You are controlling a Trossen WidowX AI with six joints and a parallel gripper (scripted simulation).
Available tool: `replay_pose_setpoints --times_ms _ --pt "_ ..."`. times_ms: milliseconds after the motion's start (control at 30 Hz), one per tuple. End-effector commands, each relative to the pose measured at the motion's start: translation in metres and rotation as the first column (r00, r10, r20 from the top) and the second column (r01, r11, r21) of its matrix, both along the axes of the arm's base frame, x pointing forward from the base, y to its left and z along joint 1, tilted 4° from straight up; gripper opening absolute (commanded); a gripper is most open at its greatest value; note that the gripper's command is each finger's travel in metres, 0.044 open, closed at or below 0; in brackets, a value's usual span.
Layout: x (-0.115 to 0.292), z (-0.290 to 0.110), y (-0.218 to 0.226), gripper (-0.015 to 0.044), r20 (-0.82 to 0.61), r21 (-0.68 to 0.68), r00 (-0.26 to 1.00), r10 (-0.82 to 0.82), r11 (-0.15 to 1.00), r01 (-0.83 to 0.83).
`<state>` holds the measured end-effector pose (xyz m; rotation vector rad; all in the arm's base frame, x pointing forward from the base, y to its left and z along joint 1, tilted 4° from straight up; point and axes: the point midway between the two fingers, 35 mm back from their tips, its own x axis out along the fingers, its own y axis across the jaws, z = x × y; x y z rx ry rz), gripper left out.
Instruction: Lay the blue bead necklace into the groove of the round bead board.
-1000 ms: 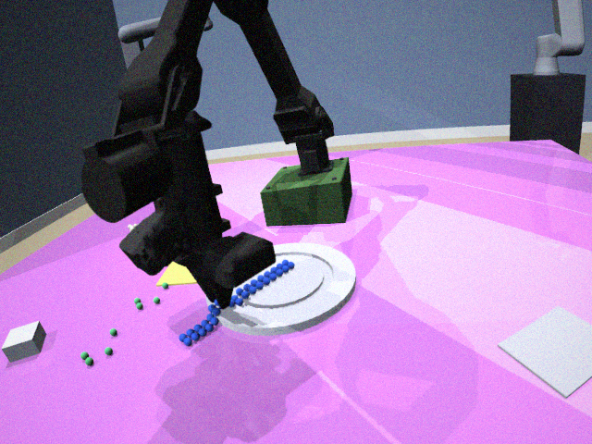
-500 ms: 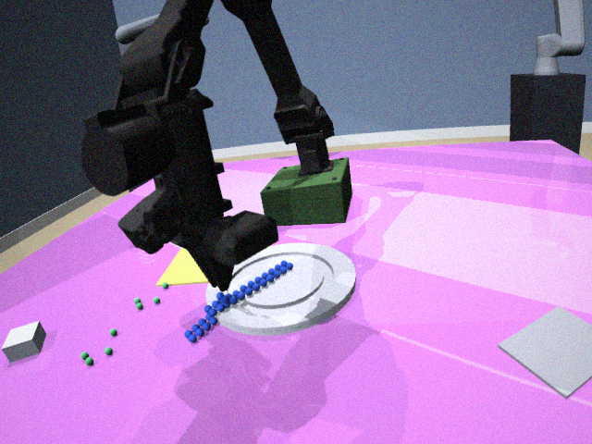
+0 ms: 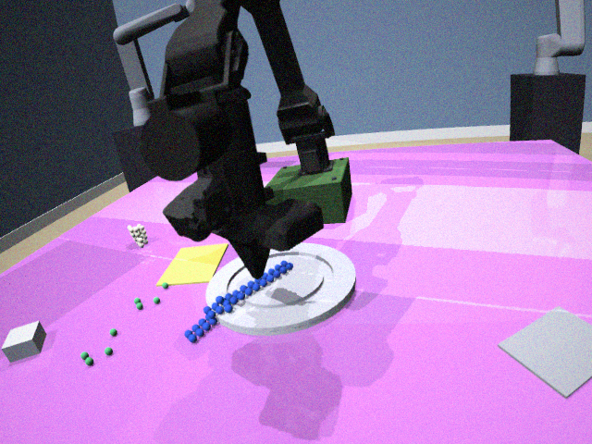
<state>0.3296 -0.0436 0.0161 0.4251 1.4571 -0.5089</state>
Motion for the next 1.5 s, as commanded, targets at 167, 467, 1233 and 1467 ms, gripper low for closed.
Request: replay_pose_setpoints --times_ms 167,467,1233,1467 --pt "-0.003 -0.007 0.004 0.0 0.003 -0.004 1.0 -0.005 1.0 0.006" --pt "-0.003 -0.022 0.003 0.0 0.003 -0.005 1.0 -0.005 1.0 0.006" --pt "-0.002 -0.012 0.004 0.042 0.008 -0.003 1.0 -0.003 1.0 0.003" --pt "-0.005 -0.008 0.004 0.044 -0.004 -0.001 1.0 -0.001 1.0 0.001"
